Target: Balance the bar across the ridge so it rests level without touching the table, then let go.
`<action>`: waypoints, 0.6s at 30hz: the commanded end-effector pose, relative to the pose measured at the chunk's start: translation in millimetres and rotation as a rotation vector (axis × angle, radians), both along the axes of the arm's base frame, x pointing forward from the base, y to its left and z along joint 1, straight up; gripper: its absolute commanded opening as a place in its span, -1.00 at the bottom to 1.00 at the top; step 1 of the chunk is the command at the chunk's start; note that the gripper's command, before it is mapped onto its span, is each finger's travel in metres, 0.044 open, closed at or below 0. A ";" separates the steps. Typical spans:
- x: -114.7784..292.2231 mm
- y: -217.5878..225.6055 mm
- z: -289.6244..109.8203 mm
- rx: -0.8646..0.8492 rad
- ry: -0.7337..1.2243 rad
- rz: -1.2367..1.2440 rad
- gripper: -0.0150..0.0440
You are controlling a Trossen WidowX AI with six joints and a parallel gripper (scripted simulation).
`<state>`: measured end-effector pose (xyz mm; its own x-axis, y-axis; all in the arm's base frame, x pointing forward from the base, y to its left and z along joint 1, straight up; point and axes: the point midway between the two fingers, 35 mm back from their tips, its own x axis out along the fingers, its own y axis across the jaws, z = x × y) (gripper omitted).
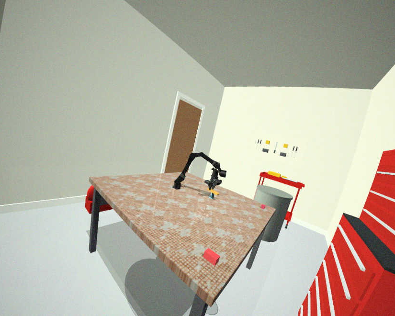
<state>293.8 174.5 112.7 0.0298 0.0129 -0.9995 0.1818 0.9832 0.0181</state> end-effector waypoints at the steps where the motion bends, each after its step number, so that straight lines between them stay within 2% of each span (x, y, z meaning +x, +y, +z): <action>1: -0.2 0.6 -0.7 0.004 0.002 -0.002 -0.49; 18: -0.6 0.5 -2.2 0.004 0.002 -0.002 -0.49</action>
<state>293.6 174.6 111.3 0.0299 0.0137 -0.9995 0.1817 0.9832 0.0189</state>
